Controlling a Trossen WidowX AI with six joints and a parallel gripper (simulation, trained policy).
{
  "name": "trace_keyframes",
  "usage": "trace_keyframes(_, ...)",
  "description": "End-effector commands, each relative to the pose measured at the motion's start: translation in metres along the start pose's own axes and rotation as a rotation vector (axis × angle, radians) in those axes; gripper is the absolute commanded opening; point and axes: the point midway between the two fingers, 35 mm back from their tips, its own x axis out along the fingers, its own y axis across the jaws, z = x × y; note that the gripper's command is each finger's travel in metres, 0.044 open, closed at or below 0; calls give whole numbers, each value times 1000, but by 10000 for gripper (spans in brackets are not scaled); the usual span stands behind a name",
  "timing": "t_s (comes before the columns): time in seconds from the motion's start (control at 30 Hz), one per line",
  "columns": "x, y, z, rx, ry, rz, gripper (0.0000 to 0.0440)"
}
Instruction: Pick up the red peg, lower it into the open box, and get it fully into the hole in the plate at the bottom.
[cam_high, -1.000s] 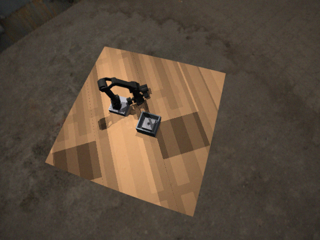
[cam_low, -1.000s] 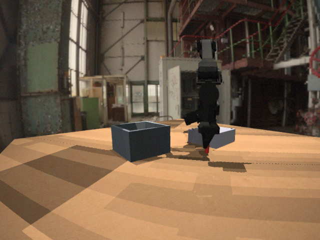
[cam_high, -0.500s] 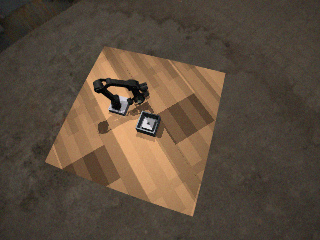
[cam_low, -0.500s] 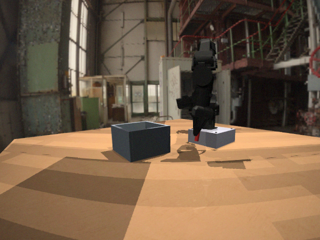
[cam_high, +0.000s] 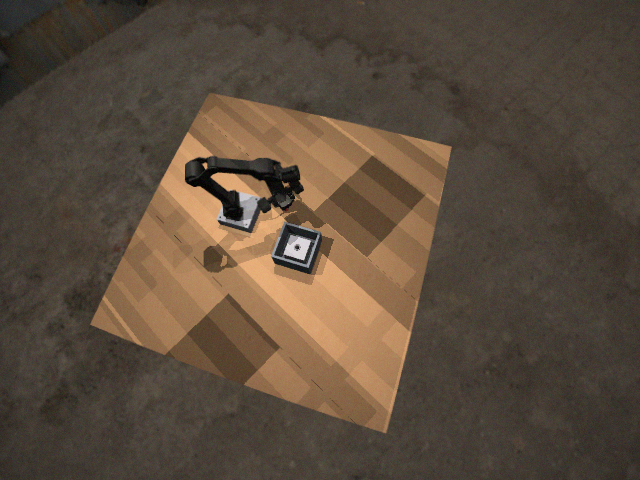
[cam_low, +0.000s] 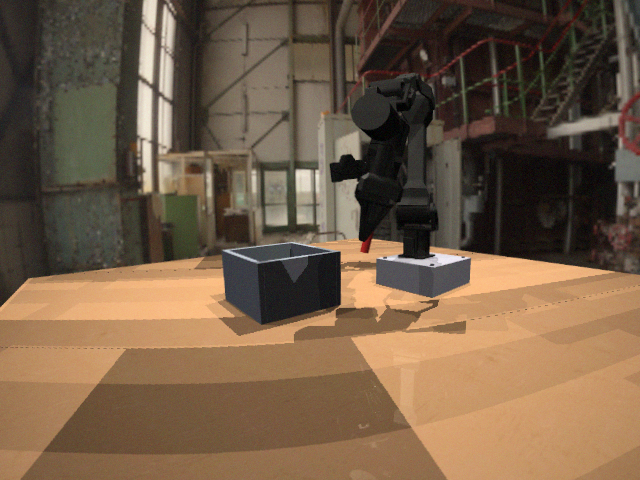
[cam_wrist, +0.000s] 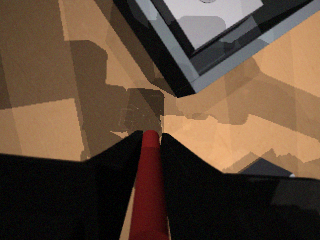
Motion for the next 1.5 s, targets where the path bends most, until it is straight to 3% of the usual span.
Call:
trace_keyframes(0.0, -5, -1, 15, 10, -19, -1, 0)
trace_keyframes(0.63, 8, -19, 84, 128, -47, -19, 0)
trace_keyframes(1.47, 58, -39, 139, 262, -16, -30, 5)
